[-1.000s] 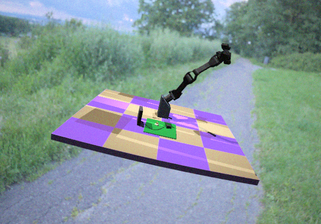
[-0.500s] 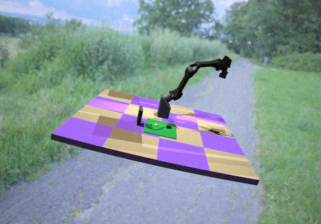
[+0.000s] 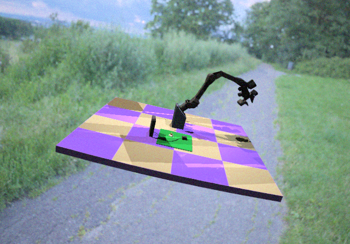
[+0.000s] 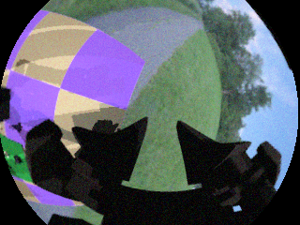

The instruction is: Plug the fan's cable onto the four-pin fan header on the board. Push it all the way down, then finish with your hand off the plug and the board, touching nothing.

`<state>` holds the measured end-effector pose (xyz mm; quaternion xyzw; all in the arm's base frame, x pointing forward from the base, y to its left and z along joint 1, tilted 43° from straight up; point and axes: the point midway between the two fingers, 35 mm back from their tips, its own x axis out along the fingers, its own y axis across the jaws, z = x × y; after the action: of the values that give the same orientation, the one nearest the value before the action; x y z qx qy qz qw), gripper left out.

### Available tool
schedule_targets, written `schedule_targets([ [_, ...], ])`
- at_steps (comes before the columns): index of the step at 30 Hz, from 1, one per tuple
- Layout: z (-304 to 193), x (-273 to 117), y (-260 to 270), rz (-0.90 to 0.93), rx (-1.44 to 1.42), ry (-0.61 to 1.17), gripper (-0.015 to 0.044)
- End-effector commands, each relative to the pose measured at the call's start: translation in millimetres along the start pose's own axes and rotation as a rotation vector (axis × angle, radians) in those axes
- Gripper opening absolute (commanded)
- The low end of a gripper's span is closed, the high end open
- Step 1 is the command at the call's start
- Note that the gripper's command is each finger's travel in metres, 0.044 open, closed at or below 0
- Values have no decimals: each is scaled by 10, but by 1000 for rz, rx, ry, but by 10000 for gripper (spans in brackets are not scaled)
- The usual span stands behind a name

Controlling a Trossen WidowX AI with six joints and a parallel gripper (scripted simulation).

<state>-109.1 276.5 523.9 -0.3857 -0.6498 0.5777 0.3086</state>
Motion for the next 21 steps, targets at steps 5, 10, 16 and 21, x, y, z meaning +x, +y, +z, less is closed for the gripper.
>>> schedule_targets([
  [5,-858,273,850,226,312,205,210],
  [10,-1396,230,1399,330,494,341,210],
  [16,-2015,-33,2130,438,724,510,210],
  [21,-2418,-428,2787,507,1017,668,210],
])
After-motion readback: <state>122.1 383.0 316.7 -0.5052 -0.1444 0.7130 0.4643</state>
